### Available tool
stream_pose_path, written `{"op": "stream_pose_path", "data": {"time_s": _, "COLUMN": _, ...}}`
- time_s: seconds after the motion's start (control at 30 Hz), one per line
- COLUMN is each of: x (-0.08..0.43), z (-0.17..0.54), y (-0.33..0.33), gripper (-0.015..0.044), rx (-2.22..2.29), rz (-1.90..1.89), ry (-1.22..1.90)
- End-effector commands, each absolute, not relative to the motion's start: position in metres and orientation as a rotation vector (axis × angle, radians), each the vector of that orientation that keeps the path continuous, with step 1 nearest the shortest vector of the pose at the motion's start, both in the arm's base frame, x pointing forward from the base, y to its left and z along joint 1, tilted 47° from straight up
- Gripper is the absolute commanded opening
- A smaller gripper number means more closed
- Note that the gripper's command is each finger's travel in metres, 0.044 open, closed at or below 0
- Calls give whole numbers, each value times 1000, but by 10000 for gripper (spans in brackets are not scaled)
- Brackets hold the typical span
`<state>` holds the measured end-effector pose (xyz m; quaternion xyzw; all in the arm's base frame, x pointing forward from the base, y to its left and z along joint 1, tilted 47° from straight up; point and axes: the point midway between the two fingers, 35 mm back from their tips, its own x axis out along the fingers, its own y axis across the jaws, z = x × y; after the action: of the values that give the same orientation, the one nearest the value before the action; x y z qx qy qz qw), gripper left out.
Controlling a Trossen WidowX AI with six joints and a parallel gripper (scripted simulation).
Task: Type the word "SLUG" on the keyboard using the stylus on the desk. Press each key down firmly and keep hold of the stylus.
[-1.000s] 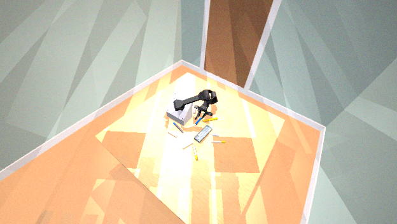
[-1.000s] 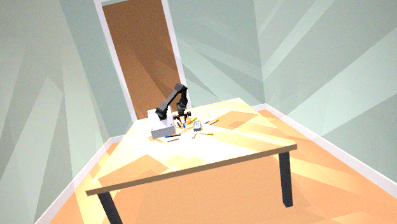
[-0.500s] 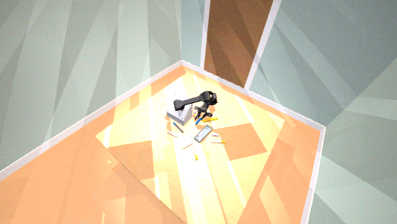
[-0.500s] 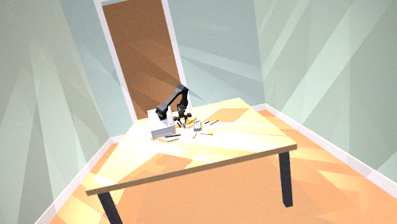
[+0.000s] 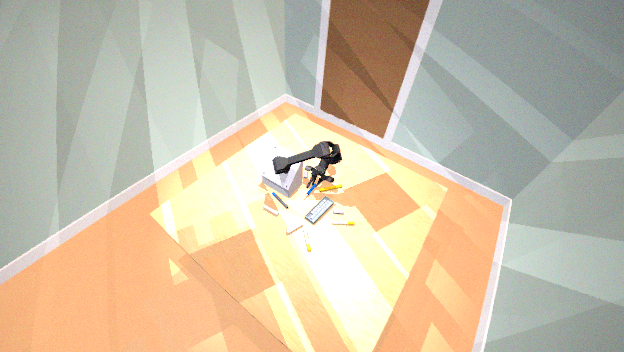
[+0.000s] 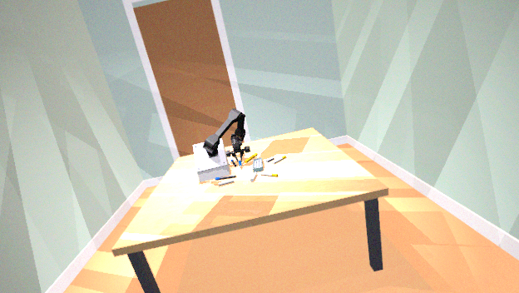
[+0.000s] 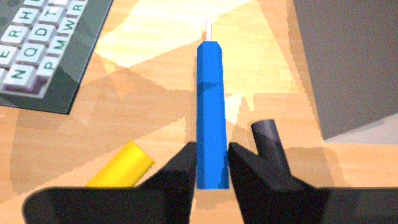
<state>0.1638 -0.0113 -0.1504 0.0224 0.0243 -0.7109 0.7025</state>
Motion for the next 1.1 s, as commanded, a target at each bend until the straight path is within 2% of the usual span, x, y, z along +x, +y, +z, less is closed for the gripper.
{"op": "stream_pose_path", "data": {"time_s": 0.0, "x": 165, "z": -136, "y": 5, "gripper": 0, "rx": 59, "rz": -1578, "ry": 52}}
{"op": "stream_pose_path", "data": {"time_s": 0.5, "x": 181, "z": -111, "y": 6, "gripper": 0, "rx": 85, "rz": -1591, "ry": 88}}
{"op": "stream_pose_path", "data": {"time_s": 1.07, "x": 197, "z": -38, "y": -65, "gripper": 0, "rx": 64, "rz": -1578, "ry": 63}}
